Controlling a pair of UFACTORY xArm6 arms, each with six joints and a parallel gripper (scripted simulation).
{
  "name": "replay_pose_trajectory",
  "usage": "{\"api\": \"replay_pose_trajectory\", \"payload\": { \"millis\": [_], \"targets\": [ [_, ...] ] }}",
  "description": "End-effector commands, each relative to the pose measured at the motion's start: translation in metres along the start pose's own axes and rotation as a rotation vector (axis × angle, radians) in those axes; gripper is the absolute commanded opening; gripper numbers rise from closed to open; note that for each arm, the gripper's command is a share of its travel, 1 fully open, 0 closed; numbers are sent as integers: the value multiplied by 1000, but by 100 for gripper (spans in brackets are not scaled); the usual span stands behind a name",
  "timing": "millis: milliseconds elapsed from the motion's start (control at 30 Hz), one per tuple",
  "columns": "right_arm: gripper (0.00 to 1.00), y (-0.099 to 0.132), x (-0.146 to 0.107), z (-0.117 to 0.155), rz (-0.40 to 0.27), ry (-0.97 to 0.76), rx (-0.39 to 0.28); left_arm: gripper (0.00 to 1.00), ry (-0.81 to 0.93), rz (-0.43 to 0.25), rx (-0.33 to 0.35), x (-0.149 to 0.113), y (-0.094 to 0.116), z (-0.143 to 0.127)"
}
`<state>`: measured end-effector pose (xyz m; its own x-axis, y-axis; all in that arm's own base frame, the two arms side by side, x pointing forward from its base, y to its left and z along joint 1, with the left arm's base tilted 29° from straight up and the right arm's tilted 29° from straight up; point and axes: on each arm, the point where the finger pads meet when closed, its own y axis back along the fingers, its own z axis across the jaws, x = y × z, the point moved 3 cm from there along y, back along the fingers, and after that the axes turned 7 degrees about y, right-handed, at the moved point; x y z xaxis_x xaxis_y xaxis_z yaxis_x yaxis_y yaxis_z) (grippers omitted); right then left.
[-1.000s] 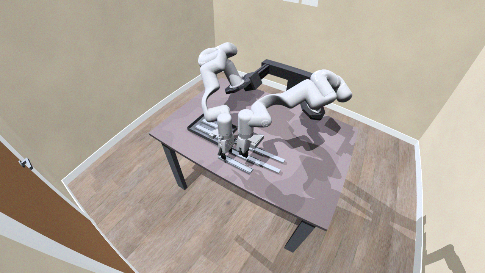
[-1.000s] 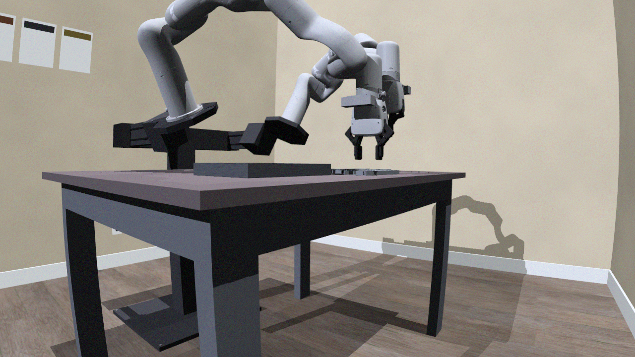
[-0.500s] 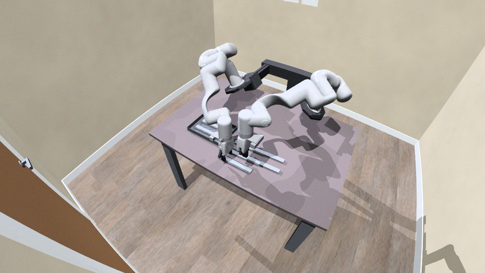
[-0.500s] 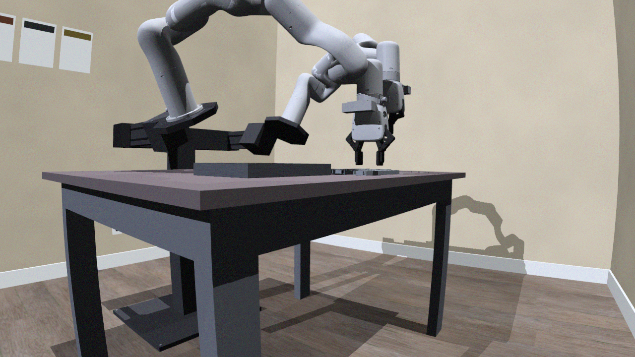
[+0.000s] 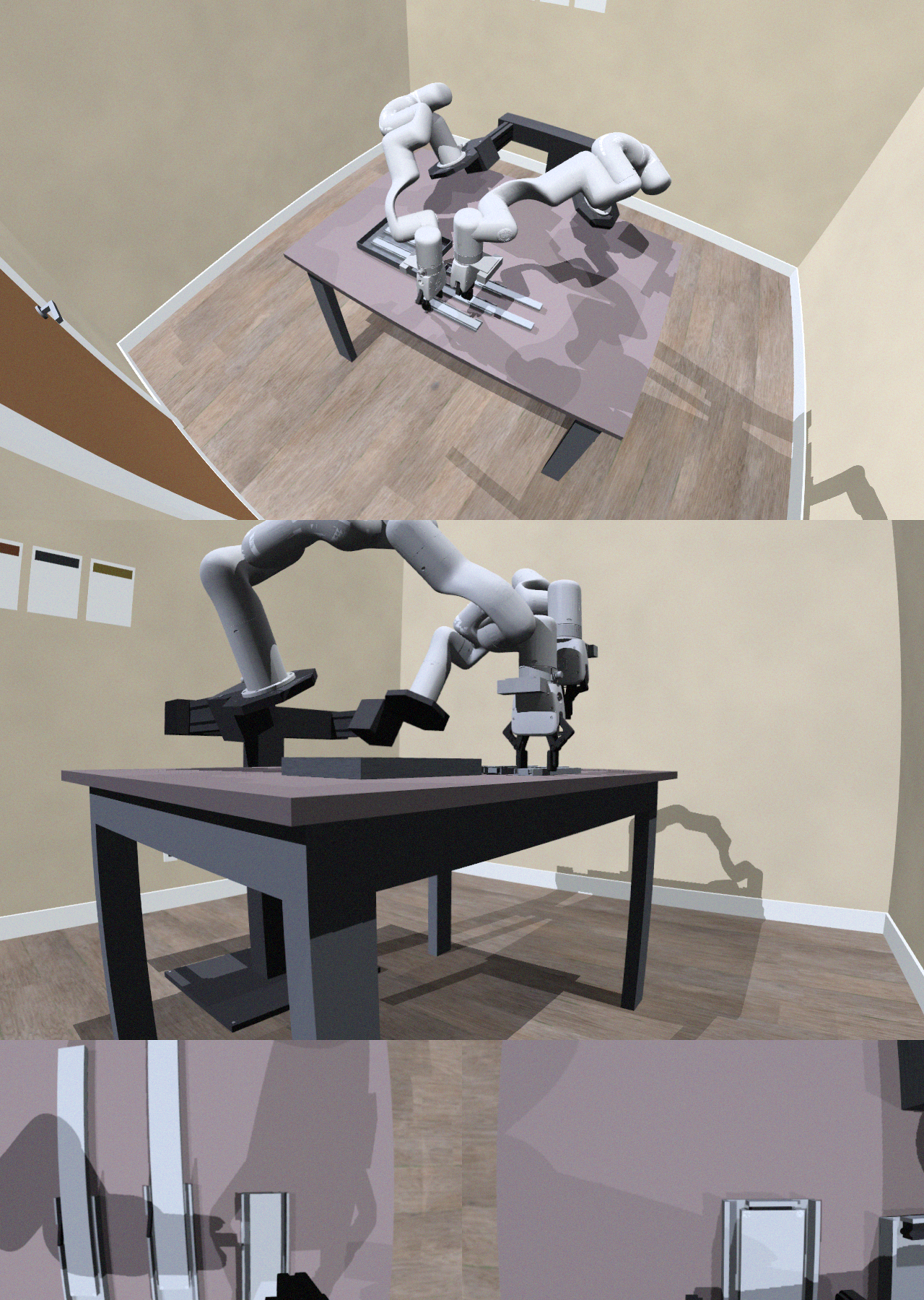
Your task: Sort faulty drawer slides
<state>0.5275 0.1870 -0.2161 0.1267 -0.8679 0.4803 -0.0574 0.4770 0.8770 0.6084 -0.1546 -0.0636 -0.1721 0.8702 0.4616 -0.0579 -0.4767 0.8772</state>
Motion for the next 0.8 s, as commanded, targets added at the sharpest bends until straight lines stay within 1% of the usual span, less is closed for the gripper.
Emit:
{"api": "replay_pose_trajectory", "payload": {
  "millis": [0,300,333,767],
  "targets": [
    [67,-1,-1,-2,-2,-1,5,0,1,-3,-4,-1,3,2],
    [67,-1,-1,-2,-2,-1,5,0,1,-3,-4,-1,3,2],
    [0,-1,-1,-2,-2,-1,5,0,1,-3,-4,-1,3,2],
    [0,-1,-1,-2,-2,-1,5,0,1,-3,-4,-1,3,2]
  ]
}}
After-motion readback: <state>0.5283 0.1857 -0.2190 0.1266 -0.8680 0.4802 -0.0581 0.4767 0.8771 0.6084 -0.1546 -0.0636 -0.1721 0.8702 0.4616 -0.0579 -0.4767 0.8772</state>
